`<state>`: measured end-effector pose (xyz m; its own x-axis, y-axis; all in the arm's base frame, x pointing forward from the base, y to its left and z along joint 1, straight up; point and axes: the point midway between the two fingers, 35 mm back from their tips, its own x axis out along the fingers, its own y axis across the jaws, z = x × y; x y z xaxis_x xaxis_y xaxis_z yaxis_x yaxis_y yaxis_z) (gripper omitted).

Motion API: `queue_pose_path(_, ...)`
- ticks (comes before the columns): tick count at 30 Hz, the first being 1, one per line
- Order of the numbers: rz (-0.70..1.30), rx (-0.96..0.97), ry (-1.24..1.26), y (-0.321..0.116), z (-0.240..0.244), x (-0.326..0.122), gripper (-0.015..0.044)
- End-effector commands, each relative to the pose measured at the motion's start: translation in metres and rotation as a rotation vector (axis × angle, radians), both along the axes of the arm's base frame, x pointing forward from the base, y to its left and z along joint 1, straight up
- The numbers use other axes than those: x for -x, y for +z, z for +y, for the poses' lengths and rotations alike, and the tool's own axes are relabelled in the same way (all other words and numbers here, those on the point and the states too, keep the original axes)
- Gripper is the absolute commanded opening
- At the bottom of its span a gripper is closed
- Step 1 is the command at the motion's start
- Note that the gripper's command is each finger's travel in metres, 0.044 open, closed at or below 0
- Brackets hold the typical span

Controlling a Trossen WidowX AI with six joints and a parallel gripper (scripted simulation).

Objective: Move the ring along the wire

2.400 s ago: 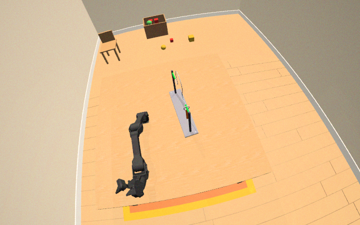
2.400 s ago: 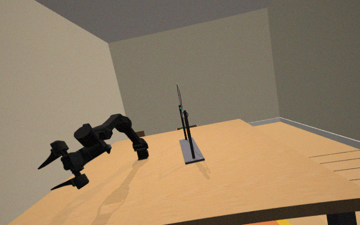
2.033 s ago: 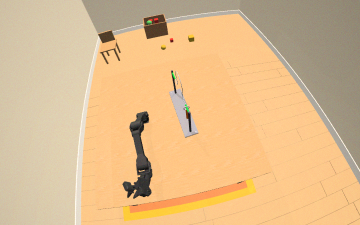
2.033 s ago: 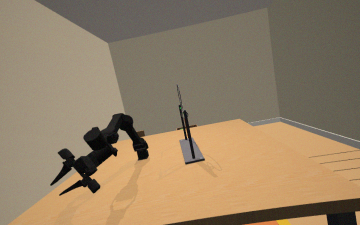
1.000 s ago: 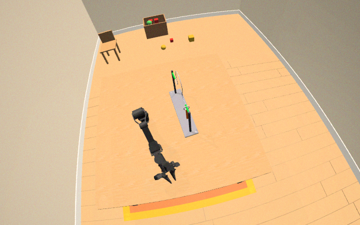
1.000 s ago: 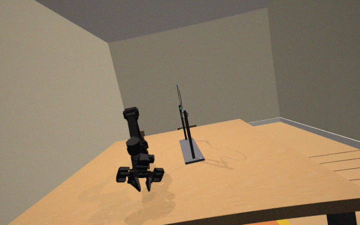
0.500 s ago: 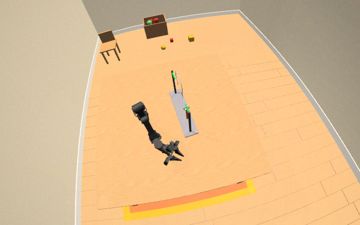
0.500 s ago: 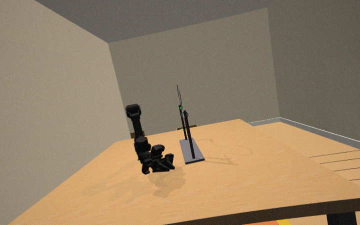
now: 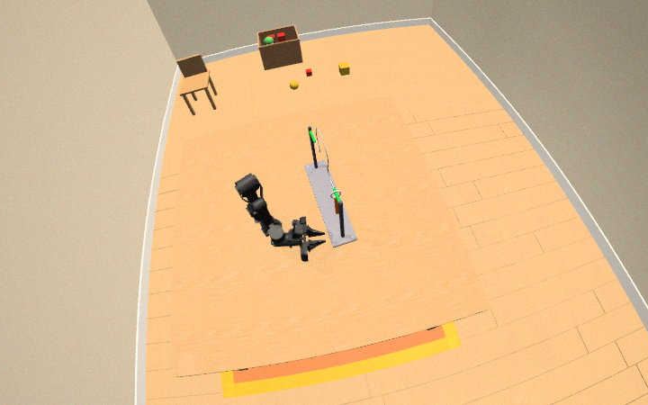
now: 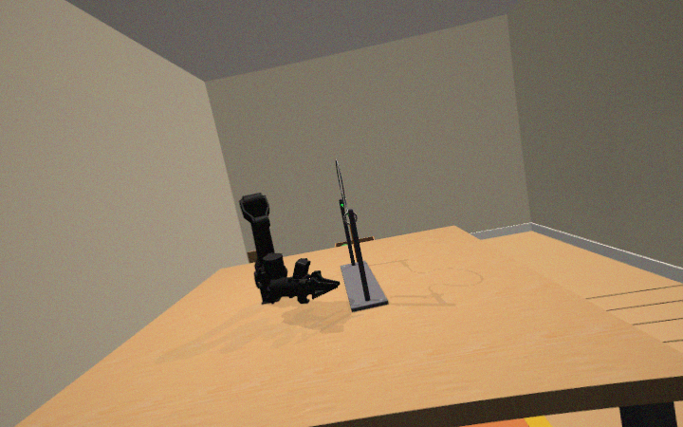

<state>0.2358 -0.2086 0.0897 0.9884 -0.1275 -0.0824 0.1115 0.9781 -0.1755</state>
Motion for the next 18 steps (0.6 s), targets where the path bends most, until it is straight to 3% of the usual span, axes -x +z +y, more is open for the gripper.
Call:
queue_pose_path(1,-0.029,-0.008,0.136,0.005,0.049,0.010,0.0160)
queue_pose_path(10,-0.036,-0.011,0.169,0.006,0.059,0.016,0.0160)
queue_pose_path(18,-0.075,-0.123,0.211,0.041,0.063,-0.022,0.0160)
